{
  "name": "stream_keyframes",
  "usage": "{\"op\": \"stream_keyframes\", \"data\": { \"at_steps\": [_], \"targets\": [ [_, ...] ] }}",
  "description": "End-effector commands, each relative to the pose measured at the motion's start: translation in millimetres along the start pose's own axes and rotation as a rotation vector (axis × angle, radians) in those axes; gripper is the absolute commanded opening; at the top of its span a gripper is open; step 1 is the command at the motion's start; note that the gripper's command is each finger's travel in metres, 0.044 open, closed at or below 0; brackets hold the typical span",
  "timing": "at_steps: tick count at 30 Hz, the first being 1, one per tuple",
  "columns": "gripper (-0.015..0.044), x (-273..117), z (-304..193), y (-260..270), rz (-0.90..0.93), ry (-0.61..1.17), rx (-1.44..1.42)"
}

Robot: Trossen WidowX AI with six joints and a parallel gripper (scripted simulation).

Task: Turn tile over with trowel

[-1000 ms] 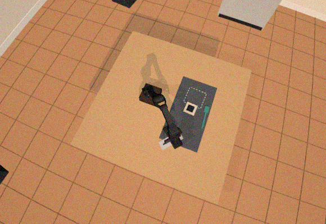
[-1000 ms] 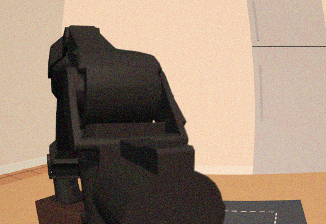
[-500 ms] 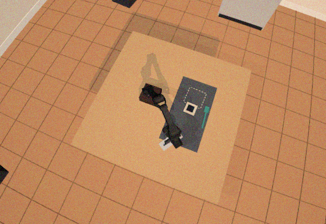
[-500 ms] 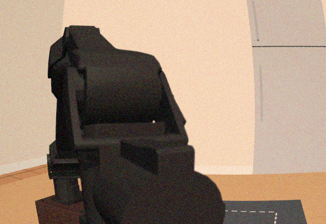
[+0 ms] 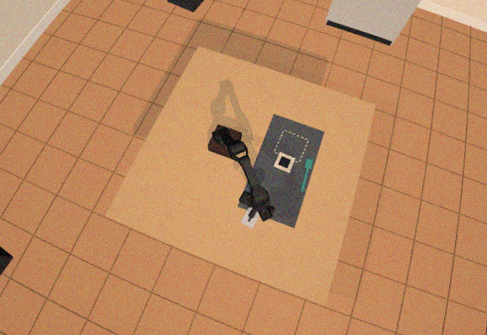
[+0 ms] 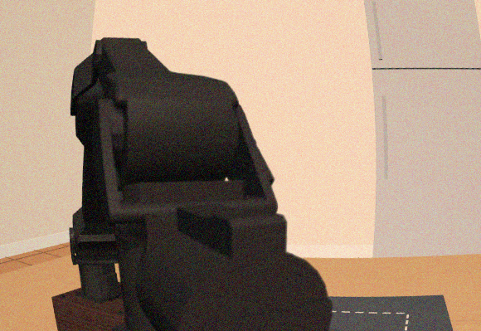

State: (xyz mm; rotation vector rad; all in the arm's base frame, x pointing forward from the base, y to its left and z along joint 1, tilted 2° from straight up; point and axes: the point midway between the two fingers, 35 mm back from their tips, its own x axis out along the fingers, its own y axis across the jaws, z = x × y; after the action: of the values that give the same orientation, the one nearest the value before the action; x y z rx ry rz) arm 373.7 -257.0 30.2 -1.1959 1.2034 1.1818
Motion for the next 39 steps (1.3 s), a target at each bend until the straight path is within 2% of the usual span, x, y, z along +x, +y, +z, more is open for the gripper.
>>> {"op": "stream_keyframes", "data": {
  "at_steps": [1, 4, 9, 10, 28, 33, 39],
  "targets": [
    [0.013, 1, 0, 0, 0.001, 0.0, -0.069],
    [0.013, 1, 0, 0, 0.001, 0.0, -0.069],
    [0.0261, 1, 0, 0, 0.001, 0.0, -0.069],
    [0.027, 1, 0, 0, 0.001, 0.0, -0.069],
    [0.027, 1, 0, 0, 0.001, 0.0, -0.069],
    [0.027, -42, 2, 2, 0.001, -0.001, -0.101],
    [0.027, -45, 2, 2, 0.001, -0.001, -0.102]
  ]
}}
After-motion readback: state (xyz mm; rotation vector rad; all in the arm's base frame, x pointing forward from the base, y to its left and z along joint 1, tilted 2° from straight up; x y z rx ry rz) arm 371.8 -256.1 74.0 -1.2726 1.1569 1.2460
